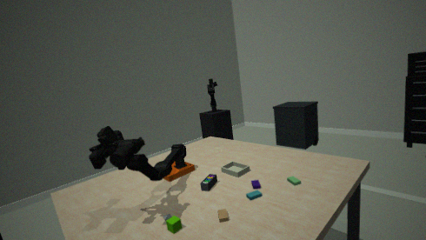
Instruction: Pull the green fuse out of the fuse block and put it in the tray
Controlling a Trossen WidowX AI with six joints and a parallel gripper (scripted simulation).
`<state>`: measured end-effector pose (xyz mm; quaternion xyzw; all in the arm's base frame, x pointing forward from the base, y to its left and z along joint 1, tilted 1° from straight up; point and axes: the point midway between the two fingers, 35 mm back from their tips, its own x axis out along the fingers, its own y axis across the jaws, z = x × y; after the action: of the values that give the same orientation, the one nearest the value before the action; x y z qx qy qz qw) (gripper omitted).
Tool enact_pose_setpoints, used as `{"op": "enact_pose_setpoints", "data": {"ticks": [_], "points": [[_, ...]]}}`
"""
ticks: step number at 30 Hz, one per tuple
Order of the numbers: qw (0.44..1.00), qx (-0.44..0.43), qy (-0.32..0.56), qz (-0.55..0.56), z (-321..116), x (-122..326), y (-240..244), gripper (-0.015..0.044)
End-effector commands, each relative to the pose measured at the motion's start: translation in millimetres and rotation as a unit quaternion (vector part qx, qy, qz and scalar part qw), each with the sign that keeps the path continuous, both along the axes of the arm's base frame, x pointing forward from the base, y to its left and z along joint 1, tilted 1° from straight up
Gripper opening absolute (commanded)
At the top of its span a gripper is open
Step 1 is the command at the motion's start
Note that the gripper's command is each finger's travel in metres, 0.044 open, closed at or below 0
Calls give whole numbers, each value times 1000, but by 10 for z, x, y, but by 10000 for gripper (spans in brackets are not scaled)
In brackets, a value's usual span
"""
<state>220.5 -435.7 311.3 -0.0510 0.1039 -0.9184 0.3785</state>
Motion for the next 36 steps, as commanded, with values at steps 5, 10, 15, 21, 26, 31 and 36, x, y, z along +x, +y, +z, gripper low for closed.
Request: {"op": "enact_pose_setpoints", "data": {"ticks": [5,10,15,21,26,31,36], "points": [[999,-18,37,-23,359,-306,-5,63],[995,-55,43,-73,832,-874,86,63],[987,-101,53,-115,1350,-1352,373,63],[977,-138,61,-154,1741,-1741,699,63],[957,-179,72,-216,2149,-2254,1195,63],[933,-203,90,-282,2403,-2645,1671,63],[898,-222,115,-362,2630,-2980,2320,63]]}}
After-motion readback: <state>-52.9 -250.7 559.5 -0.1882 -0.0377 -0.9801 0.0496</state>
